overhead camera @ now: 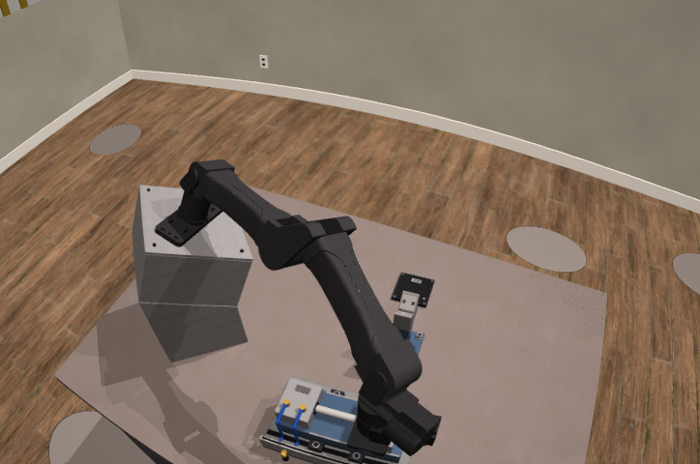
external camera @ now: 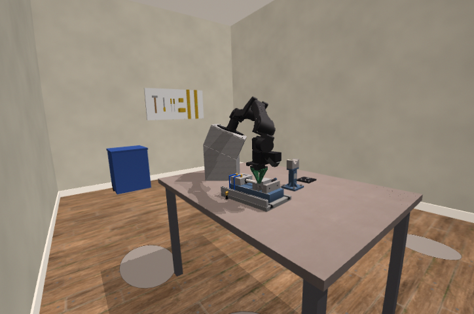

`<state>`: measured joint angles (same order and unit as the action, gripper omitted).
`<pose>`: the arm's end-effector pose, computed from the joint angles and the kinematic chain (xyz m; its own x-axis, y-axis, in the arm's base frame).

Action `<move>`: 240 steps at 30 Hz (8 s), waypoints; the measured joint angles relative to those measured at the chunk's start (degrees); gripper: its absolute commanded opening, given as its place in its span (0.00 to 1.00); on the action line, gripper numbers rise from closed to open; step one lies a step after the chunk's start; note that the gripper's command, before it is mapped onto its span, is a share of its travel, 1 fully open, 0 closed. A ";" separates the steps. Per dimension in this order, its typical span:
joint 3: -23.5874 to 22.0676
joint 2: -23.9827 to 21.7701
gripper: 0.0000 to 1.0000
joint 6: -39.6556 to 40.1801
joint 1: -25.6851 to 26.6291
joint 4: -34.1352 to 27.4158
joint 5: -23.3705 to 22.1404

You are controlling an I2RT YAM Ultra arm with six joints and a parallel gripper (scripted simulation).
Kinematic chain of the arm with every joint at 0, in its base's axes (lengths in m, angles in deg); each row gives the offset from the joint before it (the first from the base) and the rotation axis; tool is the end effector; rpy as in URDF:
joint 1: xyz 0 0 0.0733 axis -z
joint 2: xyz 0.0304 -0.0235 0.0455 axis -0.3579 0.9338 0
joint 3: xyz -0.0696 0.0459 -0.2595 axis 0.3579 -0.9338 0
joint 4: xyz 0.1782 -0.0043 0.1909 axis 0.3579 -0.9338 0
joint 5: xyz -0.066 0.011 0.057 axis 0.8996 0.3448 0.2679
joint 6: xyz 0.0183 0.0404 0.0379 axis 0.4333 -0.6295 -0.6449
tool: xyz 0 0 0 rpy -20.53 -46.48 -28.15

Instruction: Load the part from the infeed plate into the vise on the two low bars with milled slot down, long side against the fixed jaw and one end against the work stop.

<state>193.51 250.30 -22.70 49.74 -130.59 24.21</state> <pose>0.4871 -0.2470 0.0195 -0.9489 0.0251 -0.3145 -0.0688 0.9564 0.2837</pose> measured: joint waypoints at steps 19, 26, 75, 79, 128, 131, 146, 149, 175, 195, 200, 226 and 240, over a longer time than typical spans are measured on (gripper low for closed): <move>-2.91 -1.57 0.00 -0.42 -0.33 1.73 0.52; -4.13 -2.25 0.00 -0.59 -0.50 2.32 0.55; -10.43 -5.73 0.00 -1.79 -1.60 5.44 0.90; -10.71 -5.88 0.00 -1.86 -1.64 5.60 0.90; -11.96 -6.56 0.00 -2.12 -1.84 6.29 0.98; -11.96 -6.56 0.00 -2.12 -1.84 6.29 0.98; -11.96 -6.56 0.00 -1.95 -1.81 6.29 0.92; -11.78 -6.47 0.00 -1.77 -1.77 6.16 0.81; 1.81 1.07 0.00 0.37 0.22 -0.37 0.20; 2.25 -0.31 0.00 1.27 0.90 -3.19 0.11; 2.27 -1.81 0.00 1.68 1.46 -3.87 0.00; 2.25 -3.32 0.00 3.32 2.84 -8.90 -0.20; 2.25 -3.34 0.00 3.32 2.84 -9.01 -0.20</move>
<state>195.76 246.96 -19.38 52.58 -139.59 24.01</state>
